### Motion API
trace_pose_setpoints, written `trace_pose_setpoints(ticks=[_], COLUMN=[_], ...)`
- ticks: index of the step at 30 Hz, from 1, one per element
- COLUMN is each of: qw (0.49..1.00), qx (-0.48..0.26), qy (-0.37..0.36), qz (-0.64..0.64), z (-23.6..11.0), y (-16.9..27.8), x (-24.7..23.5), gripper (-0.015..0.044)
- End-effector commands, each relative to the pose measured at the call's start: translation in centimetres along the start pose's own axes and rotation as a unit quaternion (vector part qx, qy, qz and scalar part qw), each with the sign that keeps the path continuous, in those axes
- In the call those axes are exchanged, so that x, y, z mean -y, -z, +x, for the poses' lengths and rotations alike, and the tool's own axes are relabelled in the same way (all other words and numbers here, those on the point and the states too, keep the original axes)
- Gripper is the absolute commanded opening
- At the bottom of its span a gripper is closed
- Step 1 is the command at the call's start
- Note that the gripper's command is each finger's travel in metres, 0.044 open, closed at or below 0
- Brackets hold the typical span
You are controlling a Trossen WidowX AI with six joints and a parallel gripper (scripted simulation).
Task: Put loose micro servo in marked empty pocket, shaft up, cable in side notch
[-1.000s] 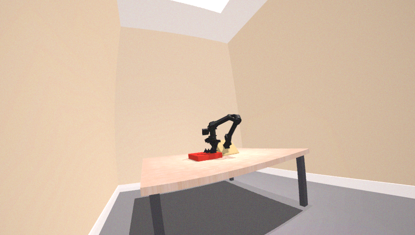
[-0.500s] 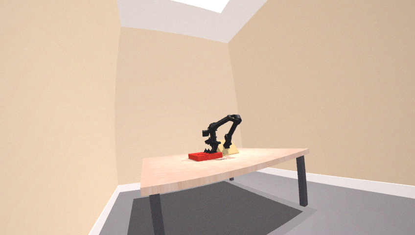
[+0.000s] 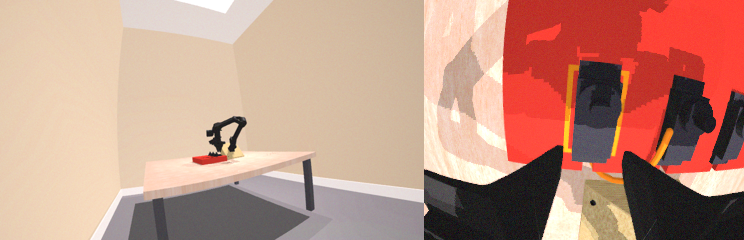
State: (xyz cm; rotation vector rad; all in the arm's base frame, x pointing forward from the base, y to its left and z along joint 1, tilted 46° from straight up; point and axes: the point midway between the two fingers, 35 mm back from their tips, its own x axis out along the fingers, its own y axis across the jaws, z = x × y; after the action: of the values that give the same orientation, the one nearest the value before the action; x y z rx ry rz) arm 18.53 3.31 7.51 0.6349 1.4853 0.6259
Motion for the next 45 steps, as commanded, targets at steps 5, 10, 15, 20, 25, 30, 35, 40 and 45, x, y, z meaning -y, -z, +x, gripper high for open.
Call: trace_pose_setpoints(ticks=[5,10,15,20,25,30,35,40,45], qw=[1.000,1.000,1.000,1.000,1.000,0.999,0.999,0.999,0.999], qx=[0.002,0.001,0.000,-0.001,0.019,0.026,0.026,0.026,0.026], qy=[0.001,0.001,0.002,0.002,0.010,0.012,0.012,0.012,0.012], qz=[-0.001,-0.003,-0.004,-0.005,0.018,0.026,0.026,0.026,0.026], z=[-1.1,-3.6,-6.1,-7.2,-9.9,-10.8,-10.8,-10.8,-10.8], y=[-1.0,-4.8,-9.1,-11.0,-10.4,-10.2,-10.2,-10.2,-10.2], x=[-0.1,-0.3,-0.2,-0.1,-0.1,-0.1,-0.1,-0.1,-0.1], gripper=[0.0266,0.0397,0.0440,0.0440,0.0440,0.0440,0.0440,0.0440,0.0440])
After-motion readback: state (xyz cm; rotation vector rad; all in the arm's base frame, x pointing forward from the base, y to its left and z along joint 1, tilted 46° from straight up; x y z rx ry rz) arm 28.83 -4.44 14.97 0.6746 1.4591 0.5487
